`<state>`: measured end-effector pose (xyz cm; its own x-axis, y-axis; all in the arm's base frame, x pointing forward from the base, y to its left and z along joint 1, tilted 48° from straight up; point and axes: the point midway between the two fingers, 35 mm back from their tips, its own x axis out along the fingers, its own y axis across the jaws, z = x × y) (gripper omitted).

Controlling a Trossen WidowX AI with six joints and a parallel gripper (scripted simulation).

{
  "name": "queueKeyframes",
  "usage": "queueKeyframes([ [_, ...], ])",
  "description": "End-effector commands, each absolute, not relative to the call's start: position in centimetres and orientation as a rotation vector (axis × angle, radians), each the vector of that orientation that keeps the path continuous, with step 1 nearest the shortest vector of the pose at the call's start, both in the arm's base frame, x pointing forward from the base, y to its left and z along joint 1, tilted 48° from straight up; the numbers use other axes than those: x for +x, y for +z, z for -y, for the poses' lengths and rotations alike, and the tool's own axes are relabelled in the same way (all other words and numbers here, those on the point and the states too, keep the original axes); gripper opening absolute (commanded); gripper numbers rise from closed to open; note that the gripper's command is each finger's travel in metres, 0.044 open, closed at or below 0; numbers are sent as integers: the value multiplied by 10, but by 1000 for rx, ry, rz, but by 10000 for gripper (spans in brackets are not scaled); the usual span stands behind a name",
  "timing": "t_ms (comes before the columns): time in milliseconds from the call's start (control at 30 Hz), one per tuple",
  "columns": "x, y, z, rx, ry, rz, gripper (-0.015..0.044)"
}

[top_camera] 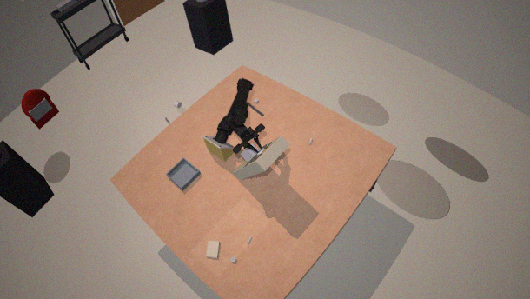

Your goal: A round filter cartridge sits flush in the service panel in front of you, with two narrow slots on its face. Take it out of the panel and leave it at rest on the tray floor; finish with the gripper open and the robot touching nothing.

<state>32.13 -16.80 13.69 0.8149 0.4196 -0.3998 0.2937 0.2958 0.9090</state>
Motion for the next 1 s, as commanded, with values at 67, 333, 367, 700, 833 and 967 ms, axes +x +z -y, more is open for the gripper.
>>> queueKeyframes([
  [67, 297, 145, 183, 1325, 62, -662, 0],
  [333, 273, 159, 192, 1366, 57, -654, 0],
  [367, 273, 159, 192, 1366, 57, -654, 0],
  [700, 265, 149, 181, 1366, 57, -654, 0],
  [833, 259, 142, 173, 1366, 56, -654, 0],
  [967, 253, 134, 164, 1367, 56, -654, 0],
])
